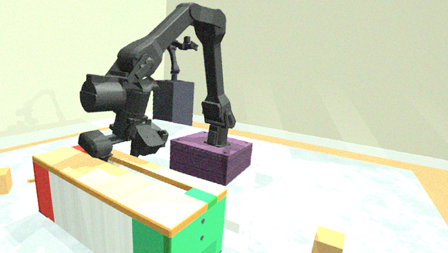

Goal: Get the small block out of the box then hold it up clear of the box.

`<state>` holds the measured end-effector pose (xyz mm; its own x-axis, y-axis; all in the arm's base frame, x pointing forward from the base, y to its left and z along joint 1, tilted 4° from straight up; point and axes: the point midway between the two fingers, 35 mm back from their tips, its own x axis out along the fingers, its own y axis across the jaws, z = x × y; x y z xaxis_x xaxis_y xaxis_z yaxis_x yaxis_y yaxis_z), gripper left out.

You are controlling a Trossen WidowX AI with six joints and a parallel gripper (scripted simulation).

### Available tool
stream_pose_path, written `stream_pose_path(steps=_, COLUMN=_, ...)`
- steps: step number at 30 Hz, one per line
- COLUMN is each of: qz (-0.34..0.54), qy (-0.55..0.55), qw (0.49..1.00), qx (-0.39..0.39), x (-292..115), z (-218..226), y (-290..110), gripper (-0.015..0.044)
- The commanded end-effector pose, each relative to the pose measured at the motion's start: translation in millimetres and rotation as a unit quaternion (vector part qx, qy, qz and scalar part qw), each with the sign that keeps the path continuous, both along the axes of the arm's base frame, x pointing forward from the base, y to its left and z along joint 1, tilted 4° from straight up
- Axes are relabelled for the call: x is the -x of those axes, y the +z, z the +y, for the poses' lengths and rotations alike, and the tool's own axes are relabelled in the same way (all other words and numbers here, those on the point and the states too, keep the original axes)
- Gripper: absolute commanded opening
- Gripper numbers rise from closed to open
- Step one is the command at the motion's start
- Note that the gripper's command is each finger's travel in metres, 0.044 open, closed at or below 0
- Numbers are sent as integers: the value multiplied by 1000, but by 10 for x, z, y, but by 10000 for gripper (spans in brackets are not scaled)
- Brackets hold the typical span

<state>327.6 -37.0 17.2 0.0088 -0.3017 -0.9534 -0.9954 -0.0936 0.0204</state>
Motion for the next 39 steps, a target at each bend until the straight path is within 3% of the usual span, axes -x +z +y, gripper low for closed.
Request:
stream_pose_path(steps=1, qz=-1, qy=-1, qw=1000, qx=3, x=-11, z=-141, y=-2, gripper=400)
stream_pose_path(steps=11, qz=-1, qy=-1, qw=1000, qx=3, x=-25, z=-270, y=20, gripper=400)
stream_pose_path(steps=18, qz=-2, qy=-4, qw=1000, qx=2, x=-39, z=-258, y=604, gripper=400)
stream_pose_path(steps=24, qz=-6, qy=-4, qw=1000, qx=2, x=-55, z=-259, y=579, gripper=400)
stream_pose_path(steps=27, qz=9, qy=-11, qw=1000, qx=16, x=105, z=-414, y=609, gripper=321)
stream_pose_path(steps=29, qz=-13, qy=-75, qw=997, qx=10, x=140, z=-451, y=611, gripper=285)
stream_pose_path(steps=34, qz=-68, qy=-232, qw=970, qx=-9, x=164, z=-487, y=606, gripper=285)
stream_pose_path(steps=39, qz=-141, qy=-464, qw=874, qx=-42, x=189, z=-534, y=600, gripper=285)
